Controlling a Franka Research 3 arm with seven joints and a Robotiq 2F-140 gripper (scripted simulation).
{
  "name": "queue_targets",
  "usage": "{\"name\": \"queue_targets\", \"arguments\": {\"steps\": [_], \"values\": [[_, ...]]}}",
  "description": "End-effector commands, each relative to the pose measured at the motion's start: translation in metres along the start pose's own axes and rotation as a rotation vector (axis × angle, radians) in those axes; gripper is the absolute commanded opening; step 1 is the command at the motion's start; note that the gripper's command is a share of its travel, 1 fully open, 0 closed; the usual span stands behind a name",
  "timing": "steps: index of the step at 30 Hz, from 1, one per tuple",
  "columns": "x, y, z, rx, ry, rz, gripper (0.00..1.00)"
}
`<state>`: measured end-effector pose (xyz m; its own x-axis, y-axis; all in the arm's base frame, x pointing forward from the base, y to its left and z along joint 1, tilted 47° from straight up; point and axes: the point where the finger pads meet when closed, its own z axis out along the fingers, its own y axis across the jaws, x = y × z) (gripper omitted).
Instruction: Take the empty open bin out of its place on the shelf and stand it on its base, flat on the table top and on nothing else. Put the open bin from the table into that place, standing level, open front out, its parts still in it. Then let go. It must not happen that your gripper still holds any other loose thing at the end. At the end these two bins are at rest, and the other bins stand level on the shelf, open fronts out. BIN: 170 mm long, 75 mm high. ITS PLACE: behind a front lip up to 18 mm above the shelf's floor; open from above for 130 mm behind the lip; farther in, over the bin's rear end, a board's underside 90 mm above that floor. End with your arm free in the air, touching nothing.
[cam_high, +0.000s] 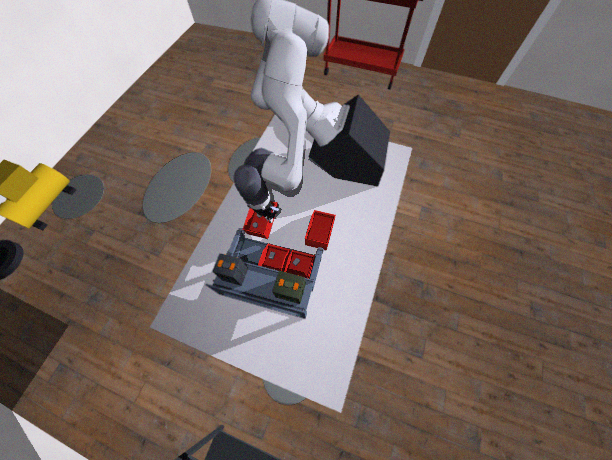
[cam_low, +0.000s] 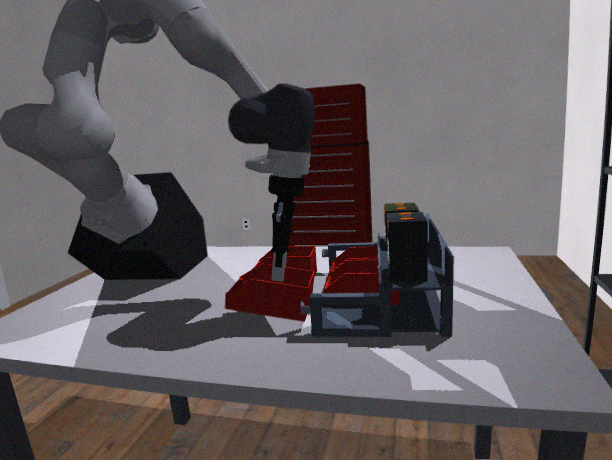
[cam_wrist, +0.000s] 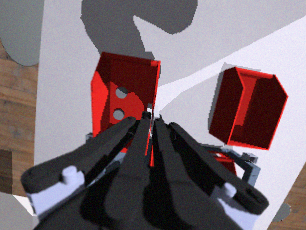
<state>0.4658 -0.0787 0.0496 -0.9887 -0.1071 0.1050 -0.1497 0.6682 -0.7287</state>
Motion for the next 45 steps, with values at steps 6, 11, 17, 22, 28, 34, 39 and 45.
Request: {"name": "queue_targets", "arguments": {"steps": [6, 11, 17, 22, 28, 34, 39, 45], "values": [[-0.002, 0.000, -0.002, 0.000, -0.006, 0.005, 0.00], [-0.002, 0.000, -0.002, 0.000, -0.006, 0.005, 0.00], [-0.003, 0.000, -0.002, 0.000, -0.006, 0.005, 0.00], [-0.005, 0.000, -0.002, 0.000, -0.006, 0.005, 0.00], [-0.007, 0.000, -0.002, 0.000, -0.006, 0.005, 0.00], [-0.010, 0.000, -0.003, 0.000, -0.007, 0.005, 0.00], [-0.014, 0.000, -0.004, 0.000, -0.007, 0.005, 0.00], [-0.018, 0.000, -0.004, 0.000, -0.007, 0.005, 0.00]]}}
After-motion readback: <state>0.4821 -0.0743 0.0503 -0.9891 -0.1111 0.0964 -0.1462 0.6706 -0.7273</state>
